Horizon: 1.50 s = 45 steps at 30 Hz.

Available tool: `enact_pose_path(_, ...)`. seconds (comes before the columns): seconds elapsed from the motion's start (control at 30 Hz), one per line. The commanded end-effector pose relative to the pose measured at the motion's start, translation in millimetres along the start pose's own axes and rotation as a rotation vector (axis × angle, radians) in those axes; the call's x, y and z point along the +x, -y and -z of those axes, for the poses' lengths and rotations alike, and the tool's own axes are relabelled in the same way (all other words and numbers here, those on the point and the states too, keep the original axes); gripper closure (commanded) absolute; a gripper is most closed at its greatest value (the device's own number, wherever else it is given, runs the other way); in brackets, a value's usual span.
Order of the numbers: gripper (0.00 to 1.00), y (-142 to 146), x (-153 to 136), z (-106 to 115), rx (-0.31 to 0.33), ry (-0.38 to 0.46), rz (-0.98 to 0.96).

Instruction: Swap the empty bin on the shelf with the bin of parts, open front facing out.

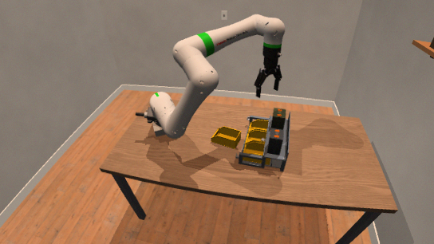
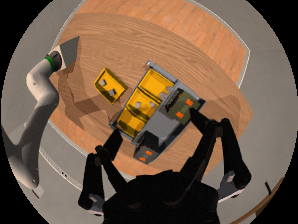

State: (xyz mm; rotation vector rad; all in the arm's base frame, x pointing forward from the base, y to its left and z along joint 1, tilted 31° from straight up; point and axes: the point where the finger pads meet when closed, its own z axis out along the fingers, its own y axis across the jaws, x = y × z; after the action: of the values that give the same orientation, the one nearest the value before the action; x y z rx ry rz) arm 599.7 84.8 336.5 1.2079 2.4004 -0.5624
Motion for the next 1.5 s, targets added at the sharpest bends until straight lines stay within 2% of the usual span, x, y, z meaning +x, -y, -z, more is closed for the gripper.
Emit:
enact_pose_path(0.0,0.0,4,8,0,-0.008,0.07,0.089)
enact_pose_path(0.27,0.0,14,25,-3,-0.014,0.208,0.278)
enact_pose_path(0.33,0.0,14,25,-3,-0.014,0.208,0.278)
enact_pose_path(0.83,0.0,28,52,-7,-0.021,0.426,0.576)
enact_pose_path(1.17,0.0,31,58,-8,-0.023,0.474,0.643)
enact_pose_path(1.47,0.0,32,59,-8,-0.023,0.481,0.652)
